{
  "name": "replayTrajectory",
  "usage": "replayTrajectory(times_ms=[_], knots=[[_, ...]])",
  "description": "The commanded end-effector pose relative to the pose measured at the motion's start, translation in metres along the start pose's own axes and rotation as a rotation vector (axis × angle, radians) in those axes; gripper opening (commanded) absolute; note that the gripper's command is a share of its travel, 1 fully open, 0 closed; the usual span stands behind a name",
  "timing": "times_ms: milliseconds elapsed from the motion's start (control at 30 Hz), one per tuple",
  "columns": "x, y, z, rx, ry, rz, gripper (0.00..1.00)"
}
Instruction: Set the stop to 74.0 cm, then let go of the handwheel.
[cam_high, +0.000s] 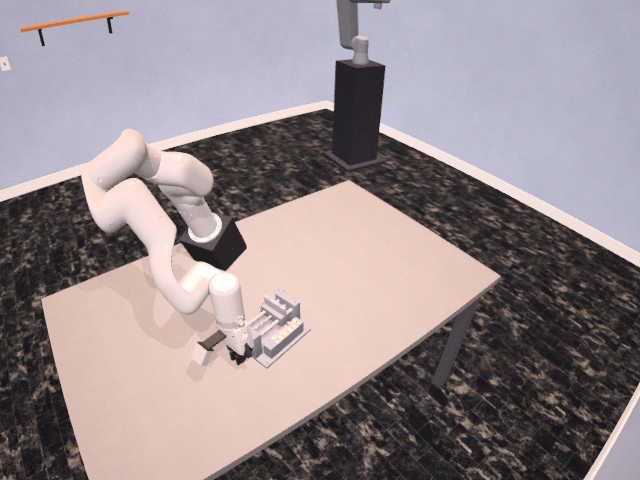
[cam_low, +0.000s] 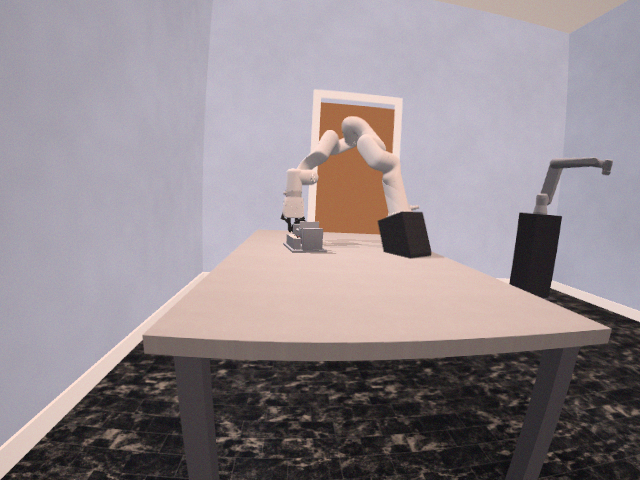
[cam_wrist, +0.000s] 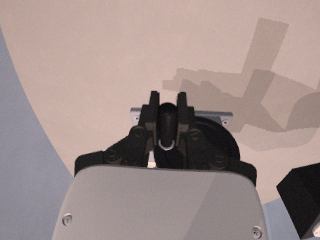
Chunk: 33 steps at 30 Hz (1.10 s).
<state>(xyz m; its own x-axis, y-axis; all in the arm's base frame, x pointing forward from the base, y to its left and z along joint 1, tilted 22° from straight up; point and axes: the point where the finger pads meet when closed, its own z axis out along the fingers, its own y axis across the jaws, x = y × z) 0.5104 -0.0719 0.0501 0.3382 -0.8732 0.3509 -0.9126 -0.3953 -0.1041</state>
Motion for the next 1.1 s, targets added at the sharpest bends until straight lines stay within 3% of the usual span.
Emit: replayTrajectory(times_ms=[0, 467, 1067], knots=[[0.0, 0.002, 0.008, -0.001, 0.002, 0.0, 0.06], [0.0, 0.031, 0.028, -0.001, 0.002, 0.0, 0.06], [0.0, 0.061, 0.009, -0.001, 0.002, 0.0, 0.06]])
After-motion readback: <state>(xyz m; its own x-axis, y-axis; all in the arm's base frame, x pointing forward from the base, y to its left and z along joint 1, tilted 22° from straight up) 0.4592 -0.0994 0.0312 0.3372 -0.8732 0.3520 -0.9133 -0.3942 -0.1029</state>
